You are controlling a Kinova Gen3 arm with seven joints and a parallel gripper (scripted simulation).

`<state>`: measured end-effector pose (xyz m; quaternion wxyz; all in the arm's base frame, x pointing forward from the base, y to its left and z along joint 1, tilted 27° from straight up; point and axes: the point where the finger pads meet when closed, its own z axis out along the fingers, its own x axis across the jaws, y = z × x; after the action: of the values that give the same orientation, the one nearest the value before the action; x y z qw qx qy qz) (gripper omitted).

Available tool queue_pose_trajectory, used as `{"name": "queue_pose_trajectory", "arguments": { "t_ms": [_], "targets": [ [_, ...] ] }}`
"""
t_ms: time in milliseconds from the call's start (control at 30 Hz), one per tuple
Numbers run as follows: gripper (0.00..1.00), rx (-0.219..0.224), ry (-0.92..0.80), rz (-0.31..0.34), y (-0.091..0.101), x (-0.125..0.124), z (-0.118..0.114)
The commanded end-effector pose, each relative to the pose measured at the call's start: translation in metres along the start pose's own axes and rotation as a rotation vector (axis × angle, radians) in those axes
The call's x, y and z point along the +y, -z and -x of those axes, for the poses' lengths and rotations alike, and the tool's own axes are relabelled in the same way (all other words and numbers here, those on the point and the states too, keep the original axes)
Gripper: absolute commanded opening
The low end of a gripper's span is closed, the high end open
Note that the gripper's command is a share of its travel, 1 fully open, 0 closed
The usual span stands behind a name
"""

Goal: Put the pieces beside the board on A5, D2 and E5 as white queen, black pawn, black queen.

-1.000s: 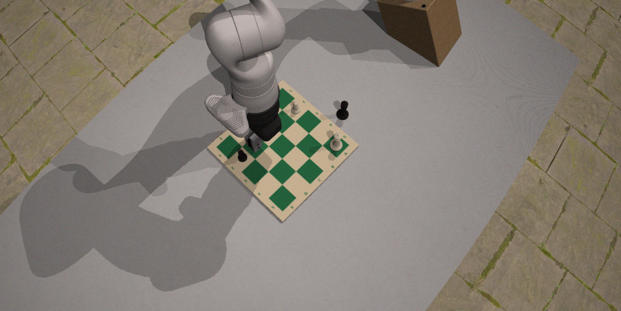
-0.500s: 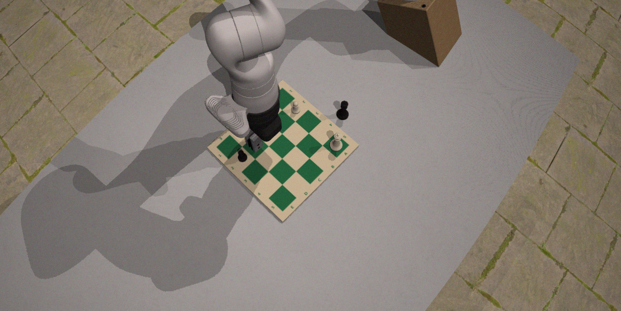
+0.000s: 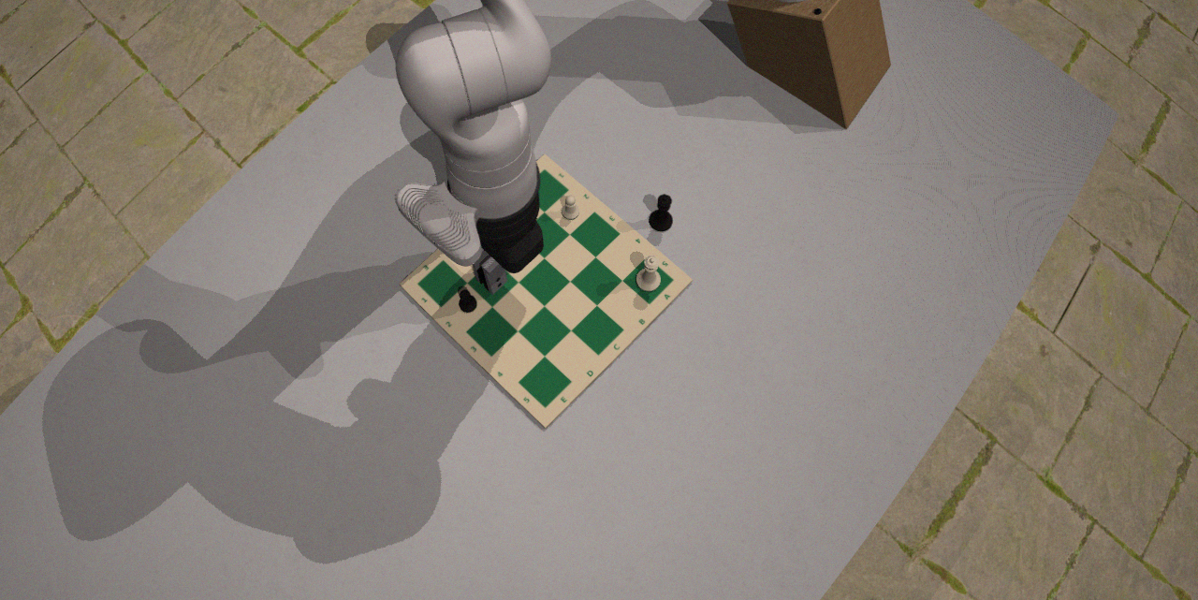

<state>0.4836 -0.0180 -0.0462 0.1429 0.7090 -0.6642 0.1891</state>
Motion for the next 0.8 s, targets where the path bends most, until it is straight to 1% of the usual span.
{"name": "queue_pose_trajectory", "arguments": {
  "t_ms": [0, 400, 433, 500, 533, 600, 633, 700, 733, 767],
  "targets": [
    [0.00, -0.001, 0.000, -0.002, 0.0009, -0.0007, 0.0003],
    [0.00, -0.001, 0.000, -0.002, 0.0009, -0.0007, 0.0003],
    [0.14, -0.001, 0.000, -0.002, 0.0009, -0.0007, 0.0003],
    [0.14, -0.001, 0.000, -0.002, 0.0009, -0.0007, 0.0003],
    [0.27, -0.001, 0.000, -0.002, 0.0009, -0.0007, 0.0003],
    [0.27, -0.001, 0.000, -0.002, 0.0009, -0.0007, 0.0003],
    [0.41, -0.001, 0.000, -0.002, 0.0009, -0.0007, 0.0003],
    [0.41, -0.001, 0.000, -0.002, 0.0009, -0.0007, 0.0003],
    [0.54, -0.001, 0.000, -0.002, 0.0009, -0.0007, 0.0003],
    [0.54, -0.001, 0.000, -0.002, 0.0009, -0.0007, 0.0003]
  ]
}}
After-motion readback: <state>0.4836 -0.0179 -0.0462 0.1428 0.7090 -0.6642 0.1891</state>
